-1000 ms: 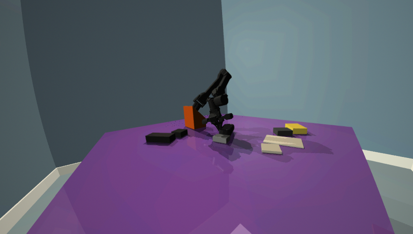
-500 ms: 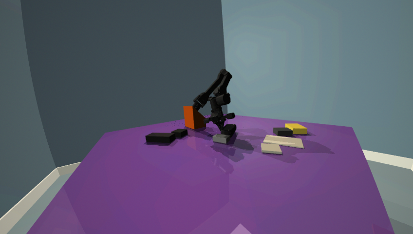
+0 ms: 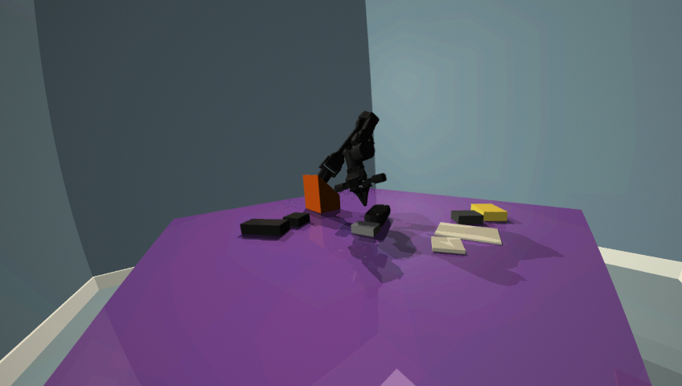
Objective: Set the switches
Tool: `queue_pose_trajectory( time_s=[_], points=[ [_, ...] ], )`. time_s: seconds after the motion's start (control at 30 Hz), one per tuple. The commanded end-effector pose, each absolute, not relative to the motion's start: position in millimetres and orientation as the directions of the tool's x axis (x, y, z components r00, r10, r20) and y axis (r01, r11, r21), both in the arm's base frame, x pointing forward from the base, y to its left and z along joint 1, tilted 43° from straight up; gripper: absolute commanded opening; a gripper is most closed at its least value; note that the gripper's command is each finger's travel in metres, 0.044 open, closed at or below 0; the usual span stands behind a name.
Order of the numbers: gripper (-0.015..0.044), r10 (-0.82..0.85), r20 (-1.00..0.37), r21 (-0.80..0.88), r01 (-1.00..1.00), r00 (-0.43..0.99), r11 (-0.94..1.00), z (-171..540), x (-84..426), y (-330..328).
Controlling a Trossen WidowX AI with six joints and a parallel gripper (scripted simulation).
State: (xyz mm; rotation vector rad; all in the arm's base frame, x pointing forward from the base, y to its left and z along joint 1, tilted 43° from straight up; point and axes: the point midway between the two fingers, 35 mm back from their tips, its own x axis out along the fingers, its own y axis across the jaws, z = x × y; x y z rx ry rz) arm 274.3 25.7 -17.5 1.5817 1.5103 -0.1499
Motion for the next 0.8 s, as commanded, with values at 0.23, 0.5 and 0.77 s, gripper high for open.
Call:
queue_pose_trajectory(
  time_s=[0.23, 0.5, 0.77],
  points=[
    [0.0131, 0.729, -0.64, 0.511, 0.842, 0.241, 0.17, 8, 273, 1],
    [0.0341, 0.729, -0.64, 0.511, 0.842, 0.241, 0.17, 19, 272, -9],
    [0.0184, 0.729, -0.64, 0.511, 0.842, 0.241, 0.17, 19, 272, -9]
  ],
)
